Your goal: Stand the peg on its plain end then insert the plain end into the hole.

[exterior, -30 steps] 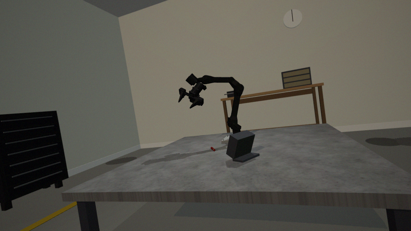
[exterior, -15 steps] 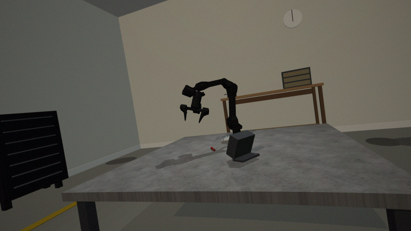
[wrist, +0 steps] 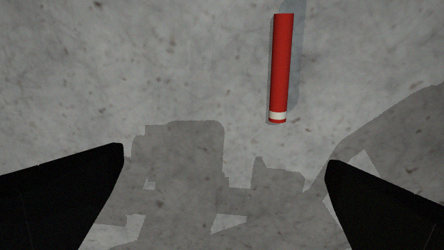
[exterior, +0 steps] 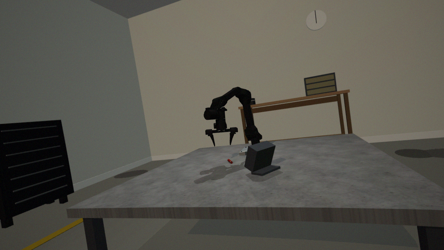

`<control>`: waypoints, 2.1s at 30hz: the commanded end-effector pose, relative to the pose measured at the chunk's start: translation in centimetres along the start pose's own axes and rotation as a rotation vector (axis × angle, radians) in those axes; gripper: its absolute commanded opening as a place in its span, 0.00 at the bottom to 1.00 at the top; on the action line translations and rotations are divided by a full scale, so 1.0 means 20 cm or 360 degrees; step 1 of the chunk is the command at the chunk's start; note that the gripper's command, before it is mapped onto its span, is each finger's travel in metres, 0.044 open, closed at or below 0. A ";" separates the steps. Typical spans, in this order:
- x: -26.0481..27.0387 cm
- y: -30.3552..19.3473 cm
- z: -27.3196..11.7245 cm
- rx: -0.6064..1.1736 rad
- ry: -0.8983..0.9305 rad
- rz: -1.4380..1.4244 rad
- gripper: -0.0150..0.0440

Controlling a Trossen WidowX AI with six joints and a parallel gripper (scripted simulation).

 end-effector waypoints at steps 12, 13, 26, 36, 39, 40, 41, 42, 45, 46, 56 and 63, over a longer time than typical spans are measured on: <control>-0.16 -0.08 0.15 -0.0305 -0.0095 -0.0160 1.00; -0.16 -0.08 0.16 -0.0305 -0.0096 -0.0160 1.00; -0.16 -0.08 0.27 -0.0310 -0.0098 -0.0161 1.00; -0.17 -0.08 0.35 -0.0308 -0.0097 -0.0161 1.00; -0.17 -0.08 0.38 -0.0308 -0.0097 -0.0161 1.00; -0.17 -0.08 0.38 -0.0307 -0.0096 -0.0161 1.00; -0.17 -0.08 0.39 -0.0307 -0.0096 -0.0161 1.00; -0.17 -0.08 0.40 -0.0307 -0.0096 -0.0161 1.00; -0.17 -0.08 0.42 -0.0307 -0.0096 -0.0161 1.00; -0.17 -0.07 0.43 -0.0306 -0.0096 -0.0161 1.00; -0.18 -0.07 0.51 -0.0305 -0.0095 -0.0160 1.00; -0.19 -0.07 0.52 -0.0305 -0.0095 -0.0160 0.82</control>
Point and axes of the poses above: the point midway between the two fingers, 35 mm back from their tips, its own z axis out along the fingers, its own x axis across the jaws, y = z × x, the point moved 7 cm from there along -z, back along the fingers, and after that the axes turned 2 degrees about z, right-handed, at the moved point
